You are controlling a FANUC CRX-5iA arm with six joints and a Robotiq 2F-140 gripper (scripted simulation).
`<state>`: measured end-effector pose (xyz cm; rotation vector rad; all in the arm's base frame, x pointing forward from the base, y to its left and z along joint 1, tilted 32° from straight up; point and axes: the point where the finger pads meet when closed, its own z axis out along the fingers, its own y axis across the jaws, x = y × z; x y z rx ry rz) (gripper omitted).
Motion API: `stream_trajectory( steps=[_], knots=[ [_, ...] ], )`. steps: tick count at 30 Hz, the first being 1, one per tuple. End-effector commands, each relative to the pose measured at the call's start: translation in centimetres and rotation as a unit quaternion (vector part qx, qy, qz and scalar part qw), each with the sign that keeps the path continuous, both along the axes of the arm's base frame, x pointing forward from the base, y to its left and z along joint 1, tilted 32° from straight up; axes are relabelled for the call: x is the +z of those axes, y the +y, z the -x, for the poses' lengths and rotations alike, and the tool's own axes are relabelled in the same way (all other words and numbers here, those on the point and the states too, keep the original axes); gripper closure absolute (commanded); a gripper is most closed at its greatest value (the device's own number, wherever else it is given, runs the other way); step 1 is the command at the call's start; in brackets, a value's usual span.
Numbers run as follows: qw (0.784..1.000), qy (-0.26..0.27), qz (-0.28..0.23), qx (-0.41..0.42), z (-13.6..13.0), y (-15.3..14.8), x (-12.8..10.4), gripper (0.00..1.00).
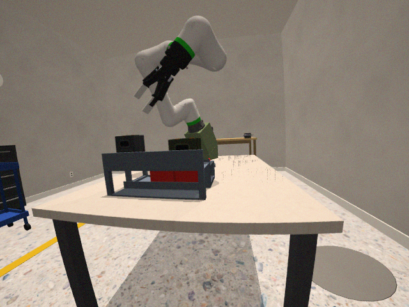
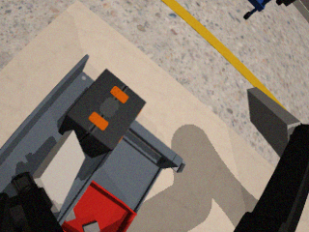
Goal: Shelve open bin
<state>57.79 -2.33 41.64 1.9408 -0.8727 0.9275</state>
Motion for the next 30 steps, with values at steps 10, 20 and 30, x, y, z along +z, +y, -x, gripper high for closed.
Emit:
stream_trajectory(
  steps=[10,20,30],
  knots=[
    [0.999,0.019,-0.010,0.032,1.5,1.4,-1.3,0.00],
    [0.991,0.068,-0.036,0.110,5.2,4.8,-4.5,0.00],
    [0.953,0.153,-0.083,0.250,12.1,11.4,-10.1,0.00]
  ],
)
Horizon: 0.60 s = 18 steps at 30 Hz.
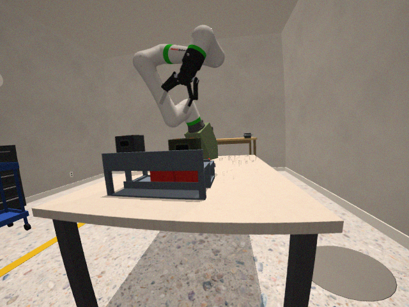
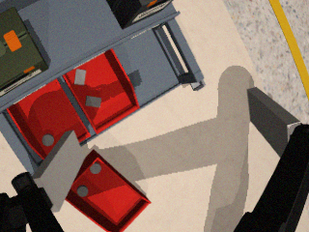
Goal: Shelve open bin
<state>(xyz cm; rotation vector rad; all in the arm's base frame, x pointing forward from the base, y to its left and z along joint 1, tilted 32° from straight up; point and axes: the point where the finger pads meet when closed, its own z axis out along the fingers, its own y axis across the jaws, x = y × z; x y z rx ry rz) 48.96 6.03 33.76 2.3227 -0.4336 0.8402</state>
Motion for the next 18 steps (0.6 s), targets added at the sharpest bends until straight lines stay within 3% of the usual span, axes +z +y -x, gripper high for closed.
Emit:
stream_trajectory(
  steps=[1,18],
  knots=[
    [0.996,0.043,-0.027,0.076,4.0,3.7,-2.8,0.00],
    [0.955,0.147,-0.084,0.243,12.3,11.5,-9.6,0.00]
  ],
)
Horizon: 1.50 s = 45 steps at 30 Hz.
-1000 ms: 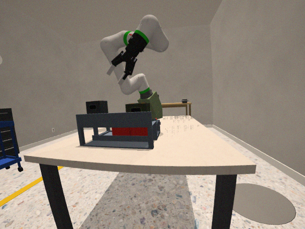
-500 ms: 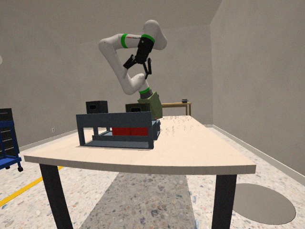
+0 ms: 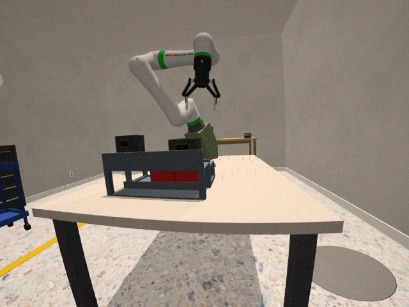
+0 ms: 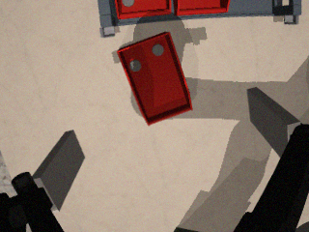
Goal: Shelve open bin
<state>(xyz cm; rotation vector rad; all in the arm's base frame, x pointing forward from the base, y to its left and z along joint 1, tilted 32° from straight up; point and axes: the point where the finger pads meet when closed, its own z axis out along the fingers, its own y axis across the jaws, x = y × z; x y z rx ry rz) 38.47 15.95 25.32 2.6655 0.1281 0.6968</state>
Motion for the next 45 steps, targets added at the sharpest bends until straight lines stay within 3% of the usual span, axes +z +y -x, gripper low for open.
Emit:
stream_trajectory(
  steps=[1,21,26,35,37,45],
  knots=[
    [0.999,0.022,-0.014,0.037,2.1,1.9,-1.4,0.00],
    [0.998,0.033,-0.020,0.054,2.5,2.4,-3.0,0.00],
    [0.998,0.033,-0.020,0.054,1.1,1.6,-5.6,0.00],
    [0.998,0.033,-0.020,0.054,-2.6,-0.4,-12.3,0.00],
    [0.998,0.033,-0.020,0.054,-2.6,-0.4,-12.3,0.00],
    [0.998,0.033,-0.020,0.054,-4.6,-1.4,-15.9,0.00]
  ],
)
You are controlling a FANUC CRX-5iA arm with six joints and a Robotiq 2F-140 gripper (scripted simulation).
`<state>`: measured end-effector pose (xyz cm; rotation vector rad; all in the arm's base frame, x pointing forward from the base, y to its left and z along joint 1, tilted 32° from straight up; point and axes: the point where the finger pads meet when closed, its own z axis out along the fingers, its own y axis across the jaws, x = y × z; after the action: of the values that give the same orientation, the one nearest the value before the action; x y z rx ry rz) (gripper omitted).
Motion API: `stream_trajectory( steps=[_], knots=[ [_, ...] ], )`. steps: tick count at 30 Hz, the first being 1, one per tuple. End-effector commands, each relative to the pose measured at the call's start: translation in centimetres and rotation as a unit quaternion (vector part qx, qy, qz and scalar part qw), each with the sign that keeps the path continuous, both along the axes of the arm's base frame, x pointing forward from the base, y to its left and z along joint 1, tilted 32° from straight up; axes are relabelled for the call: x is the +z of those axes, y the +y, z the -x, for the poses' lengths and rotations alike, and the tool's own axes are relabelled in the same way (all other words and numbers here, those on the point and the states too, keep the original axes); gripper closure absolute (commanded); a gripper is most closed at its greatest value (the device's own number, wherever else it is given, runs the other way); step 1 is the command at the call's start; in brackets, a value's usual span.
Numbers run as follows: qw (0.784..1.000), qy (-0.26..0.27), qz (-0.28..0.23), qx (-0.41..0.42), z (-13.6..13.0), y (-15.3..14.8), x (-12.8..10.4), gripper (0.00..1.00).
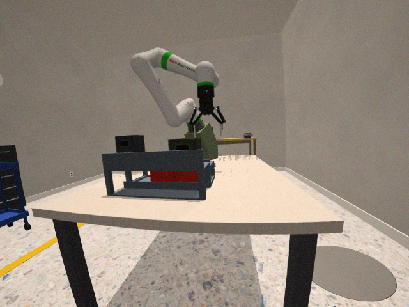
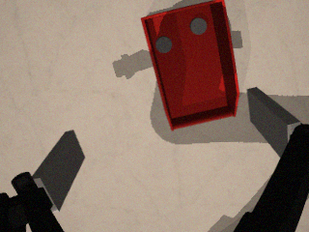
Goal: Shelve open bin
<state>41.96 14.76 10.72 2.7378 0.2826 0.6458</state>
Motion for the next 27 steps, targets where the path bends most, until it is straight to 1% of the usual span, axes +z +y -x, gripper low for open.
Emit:
stream_trajectory(
  steps=[1,5,6,27],
  knots=[
    [1.000,-0.002,0.000,0.000,-1.15,-0.28,-1.46,0.00],
    [1.000,-0.002,0.000,0.000,-1.25,-0.34,-1.64,0.00],
    [1.000,-0.002,0.000,0.000,-1.25,-0.34,-1.64,1.00],
    [1.000,-0.002,0.000,0.000,-1.25,-0.34,-1.64,1.00]
  ],
)
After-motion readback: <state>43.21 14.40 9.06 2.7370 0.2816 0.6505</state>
